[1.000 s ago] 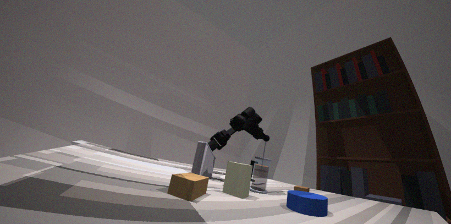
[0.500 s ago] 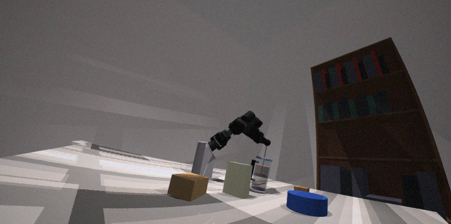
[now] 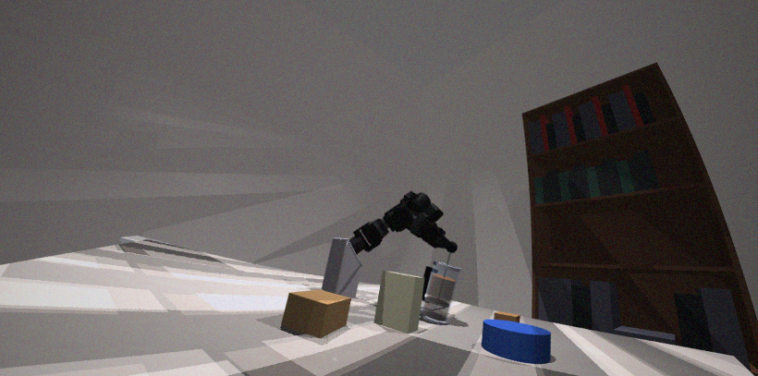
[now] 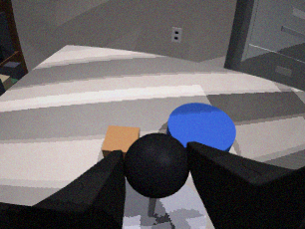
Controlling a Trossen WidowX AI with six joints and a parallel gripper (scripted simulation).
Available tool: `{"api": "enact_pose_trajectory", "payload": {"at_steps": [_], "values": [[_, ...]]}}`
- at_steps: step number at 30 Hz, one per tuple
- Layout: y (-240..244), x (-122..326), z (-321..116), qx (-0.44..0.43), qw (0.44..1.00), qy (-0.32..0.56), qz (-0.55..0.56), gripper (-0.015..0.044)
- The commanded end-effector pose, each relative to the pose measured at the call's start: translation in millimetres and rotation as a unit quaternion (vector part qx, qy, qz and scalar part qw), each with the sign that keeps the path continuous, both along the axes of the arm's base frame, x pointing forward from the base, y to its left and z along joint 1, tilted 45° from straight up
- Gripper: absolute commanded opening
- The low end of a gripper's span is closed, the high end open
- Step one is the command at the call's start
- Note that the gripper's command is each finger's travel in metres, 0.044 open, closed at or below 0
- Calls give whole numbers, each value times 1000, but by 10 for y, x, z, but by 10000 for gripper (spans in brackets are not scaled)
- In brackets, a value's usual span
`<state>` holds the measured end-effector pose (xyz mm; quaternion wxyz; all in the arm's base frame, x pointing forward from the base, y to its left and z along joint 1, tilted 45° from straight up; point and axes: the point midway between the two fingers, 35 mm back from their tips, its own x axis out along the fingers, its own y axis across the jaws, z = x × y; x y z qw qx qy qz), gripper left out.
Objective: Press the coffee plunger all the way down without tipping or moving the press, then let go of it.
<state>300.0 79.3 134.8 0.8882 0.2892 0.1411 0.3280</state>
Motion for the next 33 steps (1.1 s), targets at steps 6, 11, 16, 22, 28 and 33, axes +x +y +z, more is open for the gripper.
{"api": "enact_pose_trajectory", "payload": {"at_steps": [6, 11, 16, 22, 28, 33], "values": [[131, -4, -127, 7, 999, 30, 23, 125], [131, 24, -120, 7, 999, 30, 23, 125], [131, 43, -118, 7, 999, 29, 23, 125], [129, 61, -117, 7, 999, 29, 23, 125], [129, 78, -115, 7, 999, 29, 23, 125], [128, 89, -113, 7, 999, 29, 23, 125]]}}
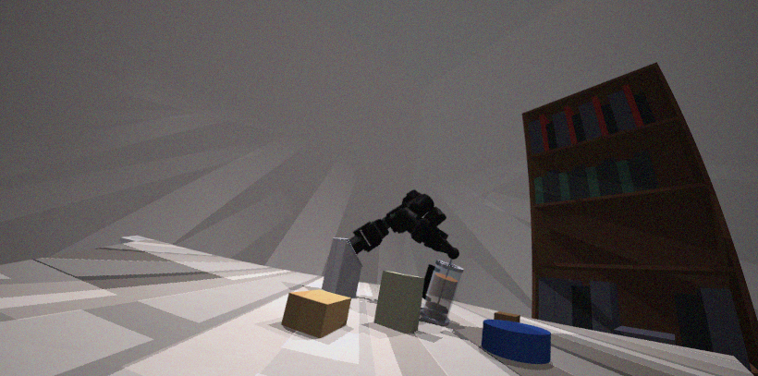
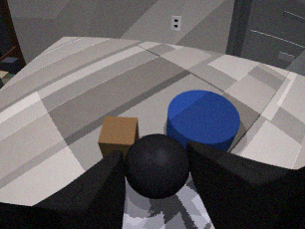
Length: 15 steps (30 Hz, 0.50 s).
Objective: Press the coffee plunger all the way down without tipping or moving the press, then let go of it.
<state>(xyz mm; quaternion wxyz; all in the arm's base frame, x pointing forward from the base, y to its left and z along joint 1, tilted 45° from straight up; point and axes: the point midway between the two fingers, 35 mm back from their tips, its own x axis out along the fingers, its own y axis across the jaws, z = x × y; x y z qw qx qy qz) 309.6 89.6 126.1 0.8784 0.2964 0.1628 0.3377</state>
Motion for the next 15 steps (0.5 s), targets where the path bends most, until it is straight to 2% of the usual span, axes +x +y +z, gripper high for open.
{"api": "enact_pose_trajectory", "payload": {"at_steps": [1, 15], "values": [[22, -5, -23, 3, 1000, 9, 6, 125], [7, 20, -7, 1, 1000, 3, 2, 125]]}}
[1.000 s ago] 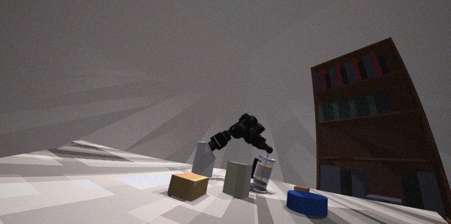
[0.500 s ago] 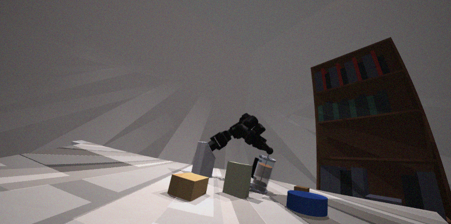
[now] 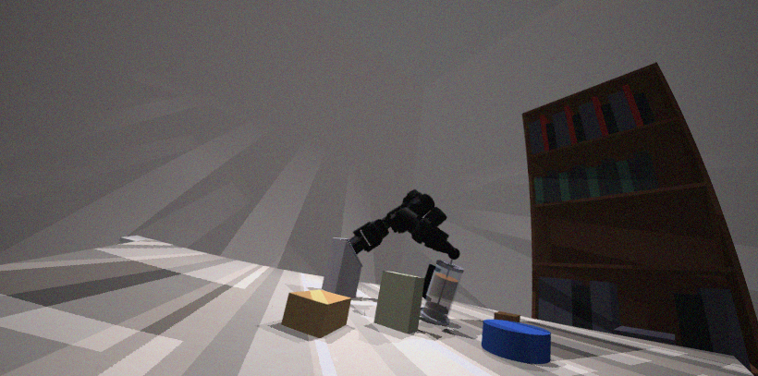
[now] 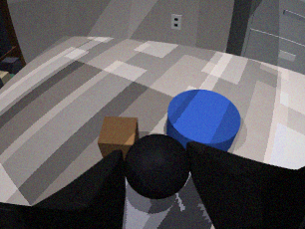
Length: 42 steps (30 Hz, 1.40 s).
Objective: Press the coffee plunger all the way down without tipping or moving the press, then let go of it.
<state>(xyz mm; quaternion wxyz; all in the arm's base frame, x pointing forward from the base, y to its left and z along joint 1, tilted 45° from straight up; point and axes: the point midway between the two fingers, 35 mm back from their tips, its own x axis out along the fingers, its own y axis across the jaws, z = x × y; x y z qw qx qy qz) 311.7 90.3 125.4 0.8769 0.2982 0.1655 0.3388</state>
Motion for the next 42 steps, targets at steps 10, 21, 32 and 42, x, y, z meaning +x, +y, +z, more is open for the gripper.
{"api": "enact_pose_trajectory", "payload": {"at_steps": [10, 21, 32, 42], "values": [[0, -1, 0, 0, 1000, 0, 0, 204], [0, -1, 0, 0, 1000, 0, 0, 440], [-207, 15, 187, -1, 1000, -3, -7, 440], [-609, -388, 548, 1, 1000, 7, 5, 440]]}}
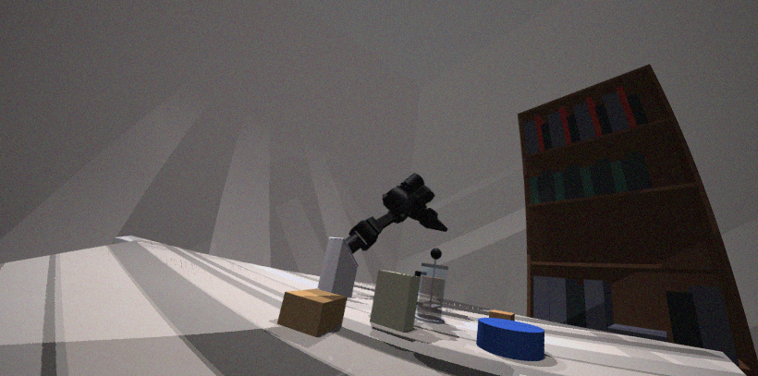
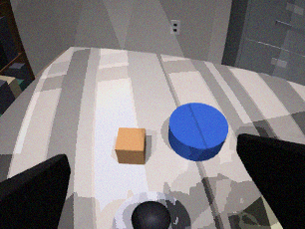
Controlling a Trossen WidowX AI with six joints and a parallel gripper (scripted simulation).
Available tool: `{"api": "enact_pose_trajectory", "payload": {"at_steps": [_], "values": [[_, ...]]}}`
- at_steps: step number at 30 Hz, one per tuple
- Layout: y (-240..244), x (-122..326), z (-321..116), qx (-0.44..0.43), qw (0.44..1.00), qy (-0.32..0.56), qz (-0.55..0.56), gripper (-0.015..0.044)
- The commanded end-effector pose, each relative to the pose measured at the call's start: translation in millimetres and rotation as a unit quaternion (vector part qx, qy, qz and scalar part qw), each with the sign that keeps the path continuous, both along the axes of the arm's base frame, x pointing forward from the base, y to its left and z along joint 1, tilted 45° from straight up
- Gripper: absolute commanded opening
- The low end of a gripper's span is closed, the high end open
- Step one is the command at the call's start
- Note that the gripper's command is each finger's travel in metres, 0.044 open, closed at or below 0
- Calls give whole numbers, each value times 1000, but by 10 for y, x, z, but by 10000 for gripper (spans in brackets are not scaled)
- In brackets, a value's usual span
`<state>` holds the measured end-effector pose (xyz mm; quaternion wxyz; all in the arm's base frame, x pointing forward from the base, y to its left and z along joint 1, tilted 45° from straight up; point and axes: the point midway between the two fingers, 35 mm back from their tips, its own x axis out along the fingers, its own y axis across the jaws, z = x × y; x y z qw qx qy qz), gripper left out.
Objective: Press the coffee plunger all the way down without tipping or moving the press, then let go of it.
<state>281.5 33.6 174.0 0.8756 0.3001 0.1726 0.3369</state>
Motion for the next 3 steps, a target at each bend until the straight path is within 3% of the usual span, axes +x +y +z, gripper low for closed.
{"api": "enact_pose_trajectory", "payload": {"at_steps": [1, 3], "values": [[-41, -84, 59, 1, 1000, -1, 5, 440], [-41, -84, 59, 1, 1000, -1, 5, 440]]}}
